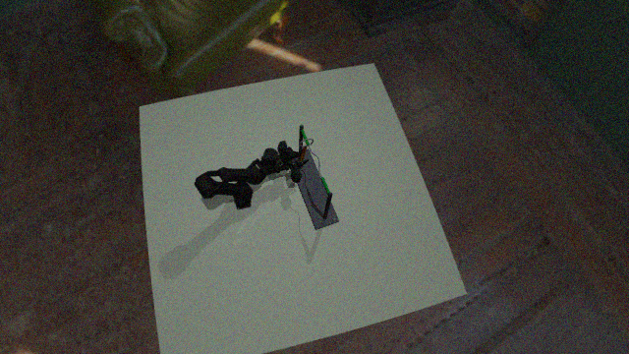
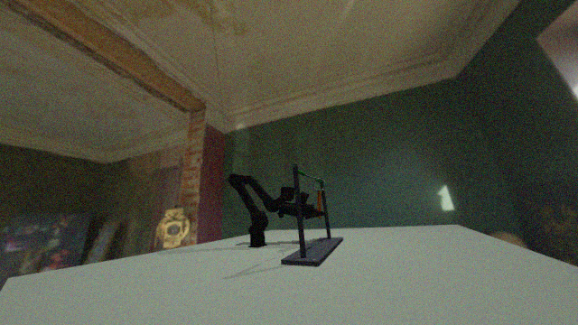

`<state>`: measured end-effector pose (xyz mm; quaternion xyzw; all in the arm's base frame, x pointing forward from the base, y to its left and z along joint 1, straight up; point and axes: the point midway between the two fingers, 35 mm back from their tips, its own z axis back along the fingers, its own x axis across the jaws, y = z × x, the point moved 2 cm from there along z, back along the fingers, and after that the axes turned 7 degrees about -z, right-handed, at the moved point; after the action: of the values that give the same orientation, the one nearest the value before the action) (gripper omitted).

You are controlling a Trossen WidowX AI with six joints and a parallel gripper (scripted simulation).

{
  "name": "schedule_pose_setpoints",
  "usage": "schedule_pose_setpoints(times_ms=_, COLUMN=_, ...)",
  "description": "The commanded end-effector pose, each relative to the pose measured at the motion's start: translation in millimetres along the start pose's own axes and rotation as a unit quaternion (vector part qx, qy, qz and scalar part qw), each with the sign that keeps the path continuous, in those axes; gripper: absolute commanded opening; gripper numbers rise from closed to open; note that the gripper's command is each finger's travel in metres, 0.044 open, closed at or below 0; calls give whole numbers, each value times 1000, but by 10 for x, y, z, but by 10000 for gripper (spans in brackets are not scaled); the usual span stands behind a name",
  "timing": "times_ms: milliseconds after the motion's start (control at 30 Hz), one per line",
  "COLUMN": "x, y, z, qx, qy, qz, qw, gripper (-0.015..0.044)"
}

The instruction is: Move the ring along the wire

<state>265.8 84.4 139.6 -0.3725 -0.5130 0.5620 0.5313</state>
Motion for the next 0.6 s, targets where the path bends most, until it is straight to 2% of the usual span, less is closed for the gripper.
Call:
schedule_pose_setpoints(times_ms=0, x=-5, y=-2, z=68, qx=-1, qy=1, qz=-3, qw=1000, gripper=160)
schedule_pose_setpoints(times_ms=567, x=-13, y=14, z=319, qx=0, qy=2, qz=-4, qw=1000, gripper=160)
